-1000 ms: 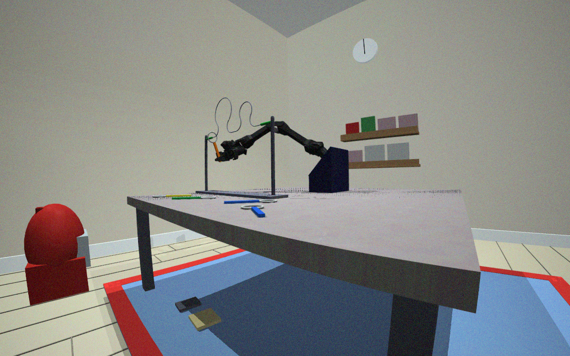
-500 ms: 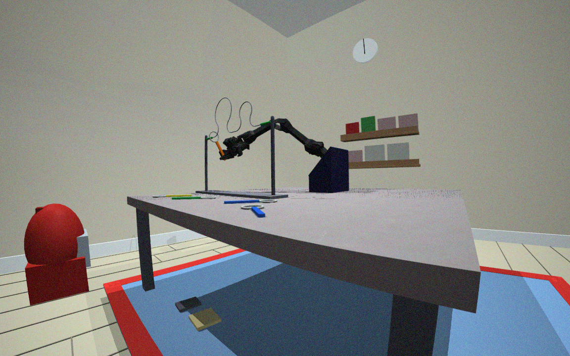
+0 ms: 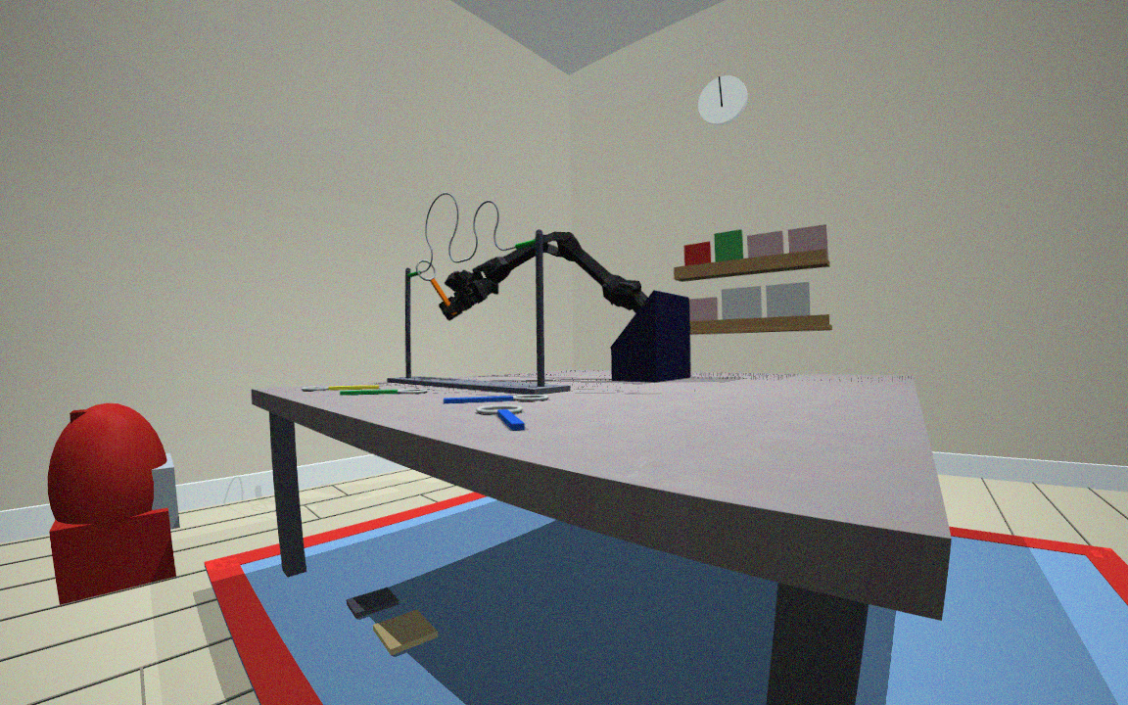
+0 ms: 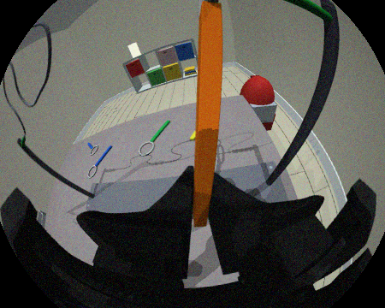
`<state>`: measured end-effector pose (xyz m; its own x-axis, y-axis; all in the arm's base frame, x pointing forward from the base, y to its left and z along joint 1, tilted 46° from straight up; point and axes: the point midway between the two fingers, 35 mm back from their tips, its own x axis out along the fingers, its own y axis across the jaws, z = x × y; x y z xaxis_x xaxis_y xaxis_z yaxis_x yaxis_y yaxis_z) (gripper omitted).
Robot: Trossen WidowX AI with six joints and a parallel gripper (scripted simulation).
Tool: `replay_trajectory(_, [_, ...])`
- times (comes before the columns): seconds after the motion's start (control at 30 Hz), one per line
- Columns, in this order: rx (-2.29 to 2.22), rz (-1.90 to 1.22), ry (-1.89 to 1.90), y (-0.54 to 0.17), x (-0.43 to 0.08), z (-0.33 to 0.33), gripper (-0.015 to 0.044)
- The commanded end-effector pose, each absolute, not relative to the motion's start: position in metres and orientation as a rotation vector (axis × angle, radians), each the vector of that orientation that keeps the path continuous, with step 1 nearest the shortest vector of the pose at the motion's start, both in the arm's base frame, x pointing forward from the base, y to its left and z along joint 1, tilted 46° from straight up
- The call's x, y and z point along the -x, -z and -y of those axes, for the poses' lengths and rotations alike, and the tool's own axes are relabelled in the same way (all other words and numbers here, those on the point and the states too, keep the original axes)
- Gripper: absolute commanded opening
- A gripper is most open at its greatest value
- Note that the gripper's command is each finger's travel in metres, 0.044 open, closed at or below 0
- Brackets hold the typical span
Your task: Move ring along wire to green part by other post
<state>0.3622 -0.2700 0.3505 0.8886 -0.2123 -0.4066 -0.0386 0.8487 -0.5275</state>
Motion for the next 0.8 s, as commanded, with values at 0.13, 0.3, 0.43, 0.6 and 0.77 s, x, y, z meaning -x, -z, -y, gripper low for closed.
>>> replay_trajectory(0.13, [0.374, -0.483, 0.041, -0.336, -0.361, 0.245, -0.0150])
replay_trajectory(0.3, [0.265, -0.488, 0.011, -0.330, -0.361, 0.229, -0.0150])
replay_trajectory(0.43, [0.178, -0.490, -0.013, -0.327, -0.360, 0.216, -0.0150])
replay_trajectory(0.6, [0.056, -0.493, -0.047, -0.325, -0.359, 0.197, -0.0150])
replay_trajectory(0.77, [-0.067, -0.494, -0.080, -0.325, -0.358, 0.178, -0.0150])
